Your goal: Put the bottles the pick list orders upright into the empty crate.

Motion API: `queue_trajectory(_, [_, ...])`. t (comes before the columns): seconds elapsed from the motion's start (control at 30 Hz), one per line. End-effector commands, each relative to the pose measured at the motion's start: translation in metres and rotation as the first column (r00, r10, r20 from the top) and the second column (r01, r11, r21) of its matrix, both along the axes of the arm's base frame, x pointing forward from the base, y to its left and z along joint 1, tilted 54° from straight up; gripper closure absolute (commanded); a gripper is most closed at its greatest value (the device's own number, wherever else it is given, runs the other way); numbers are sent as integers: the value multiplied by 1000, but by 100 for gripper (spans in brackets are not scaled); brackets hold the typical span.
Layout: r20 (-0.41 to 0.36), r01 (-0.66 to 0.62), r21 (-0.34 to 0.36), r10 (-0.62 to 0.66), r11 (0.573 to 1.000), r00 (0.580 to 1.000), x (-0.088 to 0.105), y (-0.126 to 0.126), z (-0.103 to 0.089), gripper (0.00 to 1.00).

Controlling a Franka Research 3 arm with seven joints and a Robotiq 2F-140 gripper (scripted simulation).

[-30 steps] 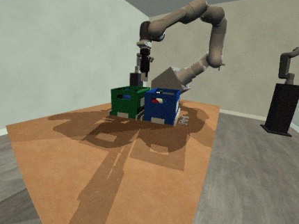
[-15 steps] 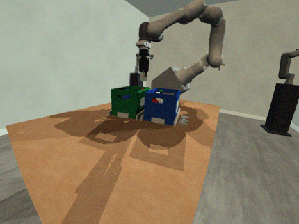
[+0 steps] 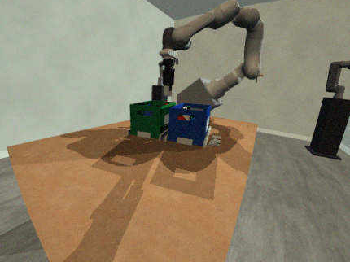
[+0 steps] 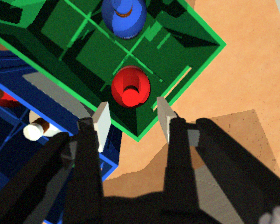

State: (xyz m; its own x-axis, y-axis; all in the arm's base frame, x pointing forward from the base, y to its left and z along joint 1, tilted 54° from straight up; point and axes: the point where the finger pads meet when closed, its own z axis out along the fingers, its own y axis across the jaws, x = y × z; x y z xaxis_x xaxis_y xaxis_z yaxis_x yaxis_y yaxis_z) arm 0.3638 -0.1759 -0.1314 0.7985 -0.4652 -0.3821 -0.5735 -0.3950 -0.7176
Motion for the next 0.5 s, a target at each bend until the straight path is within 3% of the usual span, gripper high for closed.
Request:
queue_trajectory(0.0, [6,-3,-5,3,1000,1000,2,4,-4,62])
queue_trajectory(0.47, [6,-3,-5,3,1000,1000,5,17,-14,62])
